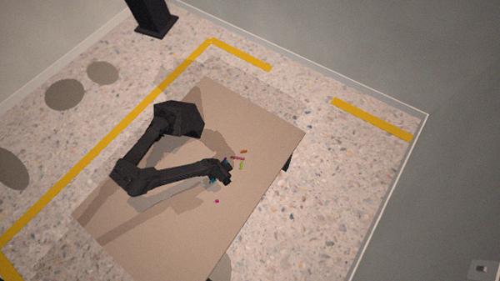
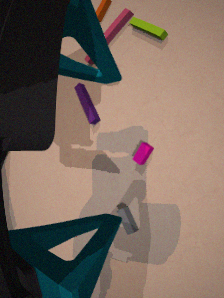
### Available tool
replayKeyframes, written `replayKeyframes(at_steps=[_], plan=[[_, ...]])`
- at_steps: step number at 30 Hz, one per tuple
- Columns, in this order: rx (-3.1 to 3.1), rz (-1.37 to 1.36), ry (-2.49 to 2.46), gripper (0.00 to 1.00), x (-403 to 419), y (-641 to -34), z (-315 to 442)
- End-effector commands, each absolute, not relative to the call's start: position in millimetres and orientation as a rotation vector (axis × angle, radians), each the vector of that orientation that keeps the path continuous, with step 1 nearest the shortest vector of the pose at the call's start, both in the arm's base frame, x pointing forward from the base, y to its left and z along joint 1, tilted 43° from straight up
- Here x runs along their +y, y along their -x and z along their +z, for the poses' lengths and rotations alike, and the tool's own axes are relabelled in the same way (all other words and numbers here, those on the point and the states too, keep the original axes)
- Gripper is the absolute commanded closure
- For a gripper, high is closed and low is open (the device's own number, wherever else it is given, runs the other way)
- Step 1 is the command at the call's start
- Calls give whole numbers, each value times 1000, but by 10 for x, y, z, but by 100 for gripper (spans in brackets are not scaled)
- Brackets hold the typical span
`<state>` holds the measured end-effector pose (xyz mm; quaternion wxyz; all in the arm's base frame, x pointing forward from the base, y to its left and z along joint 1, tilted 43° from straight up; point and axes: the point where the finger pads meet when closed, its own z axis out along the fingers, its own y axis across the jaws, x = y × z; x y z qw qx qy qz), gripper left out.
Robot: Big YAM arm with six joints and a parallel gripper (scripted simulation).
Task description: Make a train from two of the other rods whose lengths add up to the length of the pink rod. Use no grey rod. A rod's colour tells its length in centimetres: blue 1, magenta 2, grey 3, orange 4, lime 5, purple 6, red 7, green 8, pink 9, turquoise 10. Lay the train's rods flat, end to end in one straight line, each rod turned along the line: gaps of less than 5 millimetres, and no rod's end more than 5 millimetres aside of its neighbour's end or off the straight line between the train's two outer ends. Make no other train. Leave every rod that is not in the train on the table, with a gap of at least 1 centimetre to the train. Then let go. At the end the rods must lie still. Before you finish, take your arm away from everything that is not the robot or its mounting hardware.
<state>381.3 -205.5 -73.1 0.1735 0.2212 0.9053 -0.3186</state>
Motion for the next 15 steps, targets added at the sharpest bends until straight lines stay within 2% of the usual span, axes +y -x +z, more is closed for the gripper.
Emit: replayKeyframes(at_steps=[1, 15], plan=[[2605, -933, -499, 0, -2158, -3852, -592], [2728, -1023, -101, 0, -2329, -3870, -428]])
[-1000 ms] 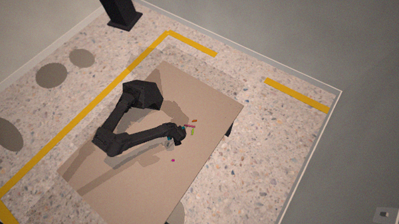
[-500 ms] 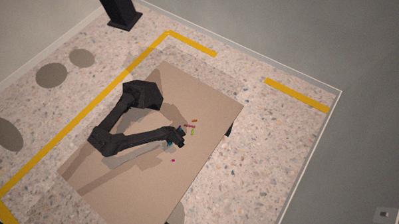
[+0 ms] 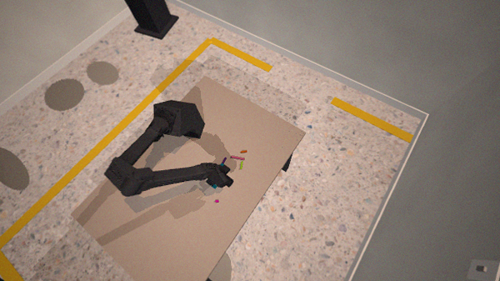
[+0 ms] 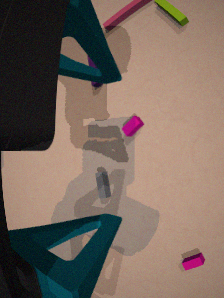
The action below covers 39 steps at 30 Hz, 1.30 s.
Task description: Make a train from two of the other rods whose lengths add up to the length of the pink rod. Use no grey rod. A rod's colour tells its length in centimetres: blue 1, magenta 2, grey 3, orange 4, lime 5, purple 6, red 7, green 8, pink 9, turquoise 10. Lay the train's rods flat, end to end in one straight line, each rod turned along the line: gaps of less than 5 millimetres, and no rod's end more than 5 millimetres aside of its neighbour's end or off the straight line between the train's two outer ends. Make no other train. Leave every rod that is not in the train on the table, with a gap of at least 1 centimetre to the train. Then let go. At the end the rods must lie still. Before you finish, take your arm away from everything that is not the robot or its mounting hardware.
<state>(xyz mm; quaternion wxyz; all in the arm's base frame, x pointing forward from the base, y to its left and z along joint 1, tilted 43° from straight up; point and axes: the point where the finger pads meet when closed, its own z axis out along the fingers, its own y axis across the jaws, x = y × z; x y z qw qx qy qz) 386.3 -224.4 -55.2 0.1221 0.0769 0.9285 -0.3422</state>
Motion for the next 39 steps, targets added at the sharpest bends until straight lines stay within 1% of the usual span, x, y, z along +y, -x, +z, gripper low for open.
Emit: replayKeyframes(at_steps=[1, 2, 5, 6, 8, 9, 11, 12, 14, 18, 20, 29, 39], plan=[[2728, -1023, -101, 0, -2327, -3863, -432], [2750, -1043, 3, 0, -2381, -3899, -371], [2748, -1044, 2, 0, -2377, -3885, -379], [2769, -1062, 106, 0, -2425, -3904, -327], [2773, -1061, 108, 0, -2418, -3885, -338], [2784, -1080, 207, 0, -2468, -3908, -283], [2788, -1078, 210, 0, -2458, -3882, -299], [2795, -1096, 305, 0, -2508, -3910, -242], [2795, -1096, 305, 0, -2508, -3910, -242], [2809, -1122, 486, 0, -2580, -3906, -169], [2810, -1122, 487, 0, -2576, -3896, -176], [2804, -1165, 843, 0, -2725, -3905, -16], [2810, -1163, 925, 0, -2737, -3867, -42]])
